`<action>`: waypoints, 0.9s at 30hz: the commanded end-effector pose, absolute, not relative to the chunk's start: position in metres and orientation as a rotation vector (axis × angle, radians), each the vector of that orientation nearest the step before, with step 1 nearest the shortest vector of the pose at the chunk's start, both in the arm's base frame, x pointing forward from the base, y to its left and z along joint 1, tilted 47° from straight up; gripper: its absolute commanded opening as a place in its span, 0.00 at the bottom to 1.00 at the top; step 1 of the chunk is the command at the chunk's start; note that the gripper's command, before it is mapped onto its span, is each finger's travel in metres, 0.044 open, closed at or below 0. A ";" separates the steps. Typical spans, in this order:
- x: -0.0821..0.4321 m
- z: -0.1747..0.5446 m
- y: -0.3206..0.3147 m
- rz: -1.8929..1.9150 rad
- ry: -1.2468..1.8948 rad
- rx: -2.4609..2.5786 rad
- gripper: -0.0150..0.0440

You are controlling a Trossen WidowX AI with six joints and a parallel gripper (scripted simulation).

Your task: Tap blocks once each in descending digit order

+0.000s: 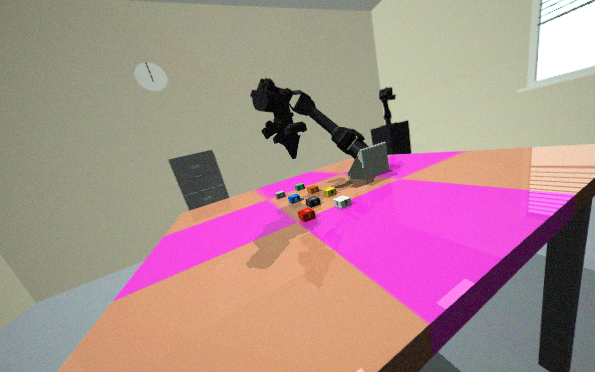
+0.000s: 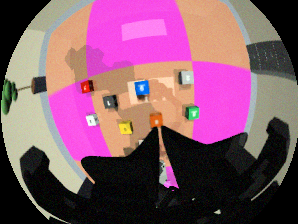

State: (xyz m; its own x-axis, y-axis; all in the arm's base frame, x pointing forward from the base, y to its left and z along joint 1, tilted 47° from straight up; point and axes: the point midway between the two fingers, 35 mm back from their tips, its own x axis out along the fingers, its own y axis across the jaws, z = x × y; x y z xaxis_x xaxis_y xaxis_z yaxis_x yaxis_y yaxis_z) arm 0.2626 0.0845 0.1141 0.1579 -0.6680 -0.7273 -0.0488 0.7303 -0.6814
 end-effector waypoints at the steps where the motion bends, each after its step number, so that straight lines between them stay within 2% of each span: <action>1: 0.262 0.069 0.131 -0.489 1.369 -0.663 0.29; 7: 0.241 -0.004 0.190 -0.505 1.360 -0.690 0.29; 11: 0.229 -0.032 0.206 -0.516 1.352 -0.701 0.29; 16: 0.229 -0.035 0.205 -0.516 1.351 -0.702 0.29; 22: 0.241 -0.087 0.151 -0.518 1.349 -0.703 0.29; 27: 0.241 -0.089 0.149 -0.519 1.349 -0.703 0.29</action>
State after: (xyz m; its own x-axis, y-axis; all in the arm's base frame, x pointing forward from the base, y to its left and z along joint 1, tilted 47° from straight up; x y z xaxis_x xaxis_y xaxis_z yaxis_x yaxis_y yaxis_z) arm 0.2403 0.1512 -0.0847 0.1463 -0.7074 -0.6915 -0.0504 0.6928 -0.7194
